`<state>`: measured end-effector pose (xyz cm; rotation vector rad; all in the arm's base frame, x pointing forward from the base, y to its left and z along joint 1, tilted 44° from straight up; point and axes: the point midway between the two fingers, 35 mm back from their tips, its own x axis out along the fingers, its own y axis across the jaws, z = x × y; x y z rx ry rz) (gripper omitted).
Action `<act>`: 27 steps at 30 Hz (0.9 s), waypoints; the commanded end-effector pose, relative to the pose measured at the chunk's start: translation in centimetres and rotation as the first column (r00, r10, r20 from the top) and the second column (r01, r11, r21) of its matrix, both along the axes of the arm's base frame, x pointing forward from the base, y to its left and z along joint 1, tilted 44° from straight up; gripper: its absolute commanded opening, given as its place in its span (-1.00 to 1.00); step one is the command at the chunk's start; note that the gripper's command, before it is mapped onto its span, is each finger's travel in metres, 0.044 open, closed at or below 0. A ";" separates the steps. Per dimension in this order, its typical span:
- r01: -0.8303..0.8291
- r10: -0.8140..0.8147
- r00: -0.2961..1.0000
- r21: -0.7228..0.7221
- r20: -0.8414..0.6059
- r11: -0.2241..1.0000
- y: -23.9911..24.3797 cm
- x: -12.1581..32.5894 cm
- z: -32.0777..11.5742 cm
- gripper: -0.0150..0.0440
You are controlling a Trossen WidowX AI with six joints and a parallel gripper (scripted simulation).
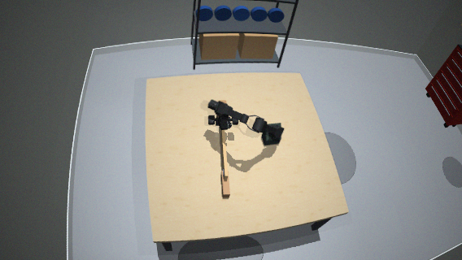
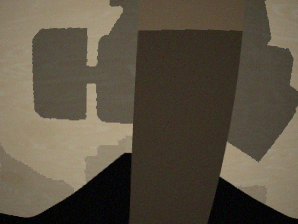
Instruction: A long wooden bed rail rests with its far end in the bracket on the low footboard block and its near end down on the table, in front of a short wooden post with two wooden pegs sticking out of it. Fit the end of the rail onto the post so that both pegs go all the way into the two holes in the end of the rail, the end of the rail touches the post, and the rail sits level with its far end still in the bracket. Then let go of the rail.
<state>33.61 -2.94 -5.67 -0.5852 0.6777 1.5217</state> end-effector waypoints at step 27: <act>0.005 -0.005 1.000 -0.006 0.009 1.000 -1.1 0.2 -0.5 -0.49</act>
